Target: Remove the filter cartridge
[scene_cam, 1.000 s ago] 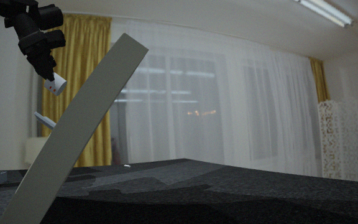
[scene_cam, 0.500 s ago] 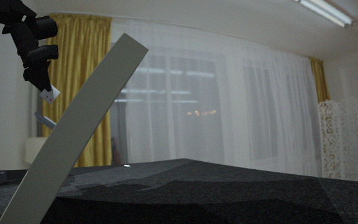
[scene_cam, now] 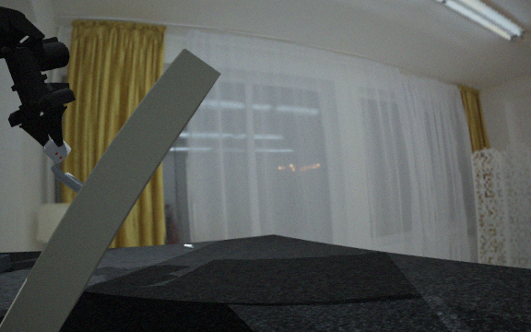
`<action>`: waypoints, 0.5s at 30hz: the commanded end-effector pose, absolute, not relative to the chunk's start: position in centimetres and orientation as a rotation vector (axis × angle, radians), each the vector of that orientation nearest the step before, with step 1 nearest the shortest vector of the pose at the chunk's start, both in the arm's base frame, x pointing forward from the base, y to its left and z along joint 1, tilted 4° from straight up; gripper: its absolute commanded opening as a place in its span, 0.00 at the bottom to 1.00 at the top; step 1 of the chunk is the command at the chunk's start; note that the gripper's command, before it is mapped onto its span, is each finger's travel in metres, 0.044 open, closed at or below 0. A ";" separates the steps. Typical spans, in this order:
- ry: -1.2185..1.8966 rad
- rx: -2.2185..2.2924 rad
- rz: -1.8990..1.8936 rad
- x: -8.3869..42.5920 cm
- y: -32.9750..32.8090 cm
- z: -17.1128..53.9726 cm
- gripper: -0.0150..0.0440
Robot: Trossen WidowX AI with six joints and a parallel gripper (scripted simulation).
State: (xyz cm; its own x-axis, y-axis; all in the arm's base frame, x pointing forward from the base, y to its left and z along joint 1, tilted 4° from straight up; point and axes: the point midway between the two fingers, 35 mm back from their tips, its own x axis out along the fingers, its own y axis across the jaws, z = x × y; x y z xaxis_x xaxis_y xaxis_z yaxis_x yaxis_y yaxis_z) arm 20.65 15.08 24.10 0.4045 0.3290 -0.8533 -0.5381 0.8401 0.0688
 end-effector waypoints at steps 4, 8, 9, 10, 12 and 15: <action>0.963 -0.334 0.742 18.1 17.9 24.3 0.25; 0.938 -0.388 0.836 16.6 19.3 24.3 0.25; 0.931 -0.401 0.860 16.2 19.6 24.3 0.25; 0.926 -0.412 0.879 15.9 19.9 24.3 0.25; 0.921 -0.421 0.895 15.7 20.1 24.3 0.25; 0.921 -0.421 0.895 15.7 20.1 24.3 0.25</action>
State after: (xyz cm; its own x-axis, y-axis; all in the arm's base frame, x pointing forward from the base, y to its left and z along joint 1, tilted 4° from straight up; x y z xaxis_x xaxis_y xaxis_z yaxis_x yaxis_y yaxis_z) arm 16.18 19.78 24.00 0.2991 0.4591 -0.8365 -0.7911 0.6095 0.0516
